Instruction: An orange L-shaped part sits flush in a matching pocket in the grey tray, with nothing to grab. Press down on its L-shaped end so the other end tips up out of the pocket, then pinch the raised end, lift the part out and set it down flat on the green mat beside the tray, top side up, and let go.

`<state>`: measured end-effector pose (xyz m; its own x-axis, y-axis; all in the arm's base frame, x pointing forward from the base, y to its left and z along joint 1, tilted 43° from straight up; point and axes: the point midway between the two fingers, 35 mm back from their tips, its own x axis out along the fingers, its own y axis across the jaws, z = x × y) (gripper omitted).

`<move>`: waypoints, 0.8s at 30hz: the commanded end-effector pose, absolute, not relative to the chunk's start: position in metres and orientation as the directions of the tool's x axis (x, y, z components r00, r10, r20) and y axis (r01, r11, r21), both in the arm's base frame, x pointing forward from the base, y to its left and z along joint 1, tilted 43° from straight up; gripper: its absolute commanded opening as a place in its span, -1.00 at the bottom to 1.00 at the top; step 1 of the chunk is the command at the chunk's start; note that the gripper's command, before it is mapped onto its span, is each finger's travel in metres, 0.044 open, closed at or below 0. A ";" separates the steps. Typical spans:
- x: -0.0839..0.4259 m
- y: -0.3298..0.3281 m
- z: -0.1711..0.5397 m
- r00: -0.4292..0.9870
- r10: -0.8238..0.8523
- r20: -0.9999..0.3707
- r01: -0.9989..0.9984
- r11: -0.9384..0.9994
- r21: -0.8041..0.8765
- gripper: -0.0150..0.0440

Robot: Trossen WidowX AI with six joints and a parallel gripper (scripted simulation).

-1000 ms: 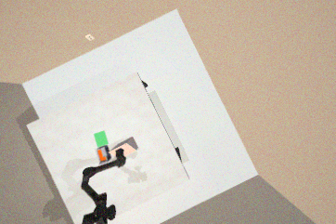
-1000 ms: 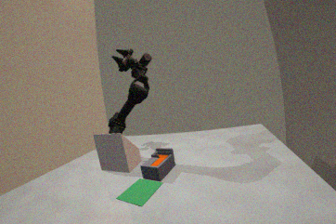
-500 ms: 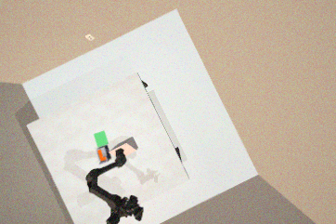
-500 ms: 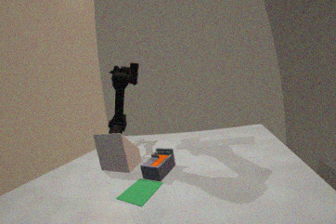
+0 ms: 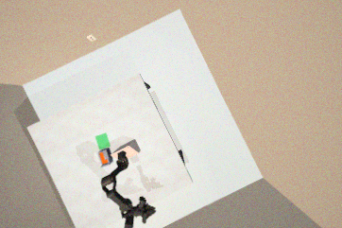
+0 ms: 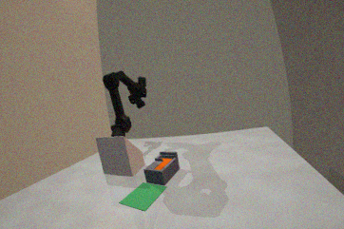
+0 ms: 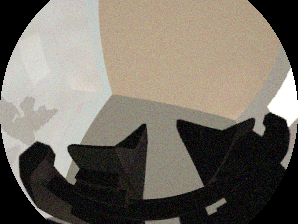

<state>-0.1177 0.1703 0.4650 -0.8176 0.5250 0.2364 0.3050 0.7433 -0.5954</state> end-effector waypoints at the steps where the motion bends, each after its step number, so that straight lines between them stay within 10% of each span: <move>1: -0.082 0.225 0.439 -0.688 0.706 0.167 0.326 0.507 -0.798 0.12; 12: 0.081 0.301 0.325 -0.242 0.955 -0.174 -0.185 -0.221 -0.958 0.12; 24: 0.243 0.223 0.184 0.105 0.828 -0.551 -0.981 -0.005 -0.194 0.12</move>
